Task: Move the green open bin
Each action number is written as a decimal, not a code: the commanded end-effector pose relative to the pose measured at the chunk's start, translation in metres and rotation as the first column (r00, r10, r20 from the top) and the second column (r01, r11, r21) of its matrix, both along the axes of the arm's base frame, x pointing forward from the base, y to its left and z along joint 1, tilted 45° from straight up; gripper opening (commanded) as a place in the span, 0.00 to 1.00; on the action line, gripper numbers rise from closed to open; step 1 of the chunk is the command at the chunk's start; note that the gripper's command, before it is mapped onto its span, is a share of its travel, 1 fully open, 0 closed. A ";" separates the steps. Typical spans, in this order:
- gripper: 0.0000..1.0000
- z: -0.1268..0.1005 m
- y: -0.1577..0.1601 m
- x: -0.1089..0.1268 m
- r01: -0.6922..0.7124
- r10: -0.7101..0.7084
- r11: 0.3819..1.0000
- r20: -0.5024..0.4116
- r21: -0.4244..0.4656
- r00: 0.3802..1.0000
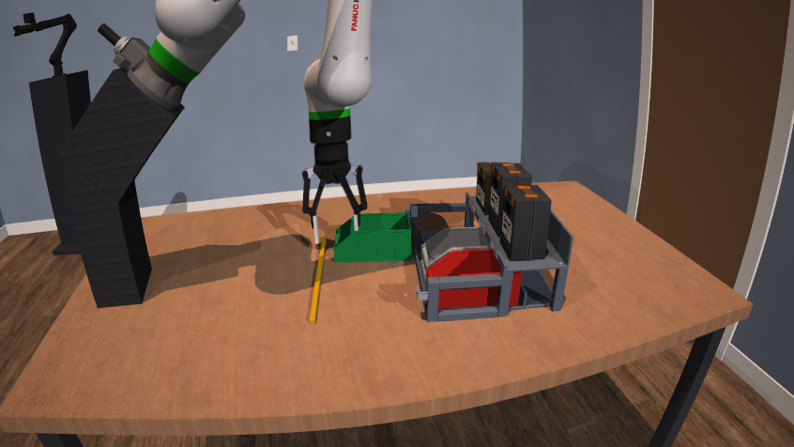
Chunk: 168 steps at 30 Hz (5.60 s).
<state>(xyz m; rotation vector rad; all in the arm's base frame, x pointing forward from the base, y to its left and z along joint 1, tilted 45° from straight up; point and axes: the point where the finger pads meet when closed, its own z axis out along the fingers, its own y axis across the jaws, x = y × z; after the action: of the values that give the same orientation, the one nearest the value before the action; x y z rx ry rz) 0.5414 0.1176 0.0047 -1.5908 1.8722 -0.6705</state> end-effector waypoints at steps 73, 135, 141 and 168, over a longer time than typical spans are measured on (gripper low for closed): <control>0.57 0.067 -0.008 -0.066 -0.061 0.062 0.996 -0.012 0.061 0.998; 0.57 0.065 -0.008 -0.064 -0.061 0.062 0.996 -0.012 0.061 0.998; 0.57 0.065 -0.008 -0.064 -0.061 0.062 0.996 -0.012 0.061 0.998; 0.57 0.064 -0.008 -0.063 -0.055 0.057 0.997 -0.022 0.055 0.998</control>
<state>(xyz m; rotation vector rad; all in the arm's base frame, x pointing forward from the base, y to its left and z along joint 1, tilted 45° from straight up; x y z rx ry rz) 0.4776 0.1103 0.0696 -1.6383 1.8873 -0.5800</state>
